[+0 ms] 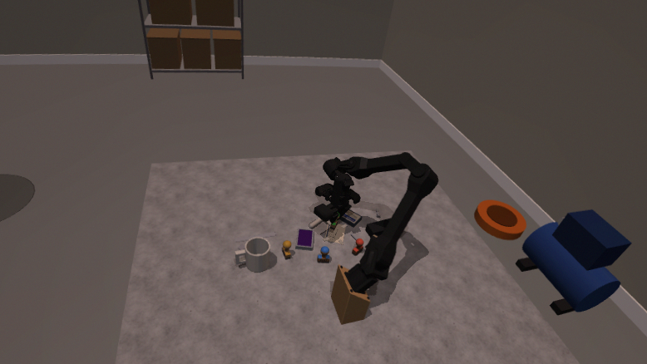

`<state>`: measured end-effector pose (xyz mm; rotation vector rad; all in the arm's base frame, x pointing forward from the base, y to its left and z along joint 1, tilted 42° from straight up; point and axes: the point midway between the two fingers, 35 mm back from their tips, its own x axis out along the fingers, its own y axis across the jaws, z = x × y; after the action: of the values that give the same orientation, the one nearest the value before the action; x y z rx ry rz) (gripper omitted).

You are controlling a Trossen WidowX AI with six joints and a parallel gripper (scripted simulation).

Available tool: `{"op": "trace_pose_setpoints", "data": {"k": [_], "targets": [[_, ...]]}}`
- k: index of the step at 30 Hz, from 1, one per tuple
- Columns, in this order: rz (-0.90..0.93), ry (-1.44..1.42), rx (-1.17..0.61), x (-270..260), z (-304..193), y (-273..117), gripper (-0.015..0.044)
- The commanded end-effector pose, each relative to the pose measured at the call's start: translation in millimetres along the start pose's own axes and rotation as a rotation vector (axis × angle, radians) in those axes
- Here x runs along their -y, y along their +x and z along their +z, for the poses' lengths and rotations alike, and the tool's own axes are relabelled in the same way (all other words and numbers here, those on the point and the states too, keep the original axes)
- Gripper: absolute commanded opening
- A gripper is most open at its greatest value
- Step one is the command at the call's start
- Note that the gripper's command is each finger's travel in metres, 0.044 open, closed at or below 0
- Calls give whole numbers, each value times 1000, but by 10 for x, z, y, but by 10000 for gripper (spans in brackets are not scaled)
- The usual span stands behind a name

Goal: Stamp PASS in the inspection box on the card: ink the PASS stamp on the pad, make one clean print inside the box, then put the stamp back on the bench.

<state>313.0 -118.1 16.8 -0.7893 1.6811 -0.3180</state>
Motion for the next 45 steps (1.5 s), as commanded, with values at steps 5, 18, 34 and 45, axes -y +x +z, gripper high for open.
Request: {"op": "trace_pose_setpoints", "data": {"k": [5, 18, 34, 45], "targets": [[-2, -7, -5, -7, -13, 58, 0], [-2, -7, -5, -7, -18, 144, 0], [-4, -7, -5, -6, -28, 248, 0], [-5, -7, -6, -5, -37, 315, 0]]}}
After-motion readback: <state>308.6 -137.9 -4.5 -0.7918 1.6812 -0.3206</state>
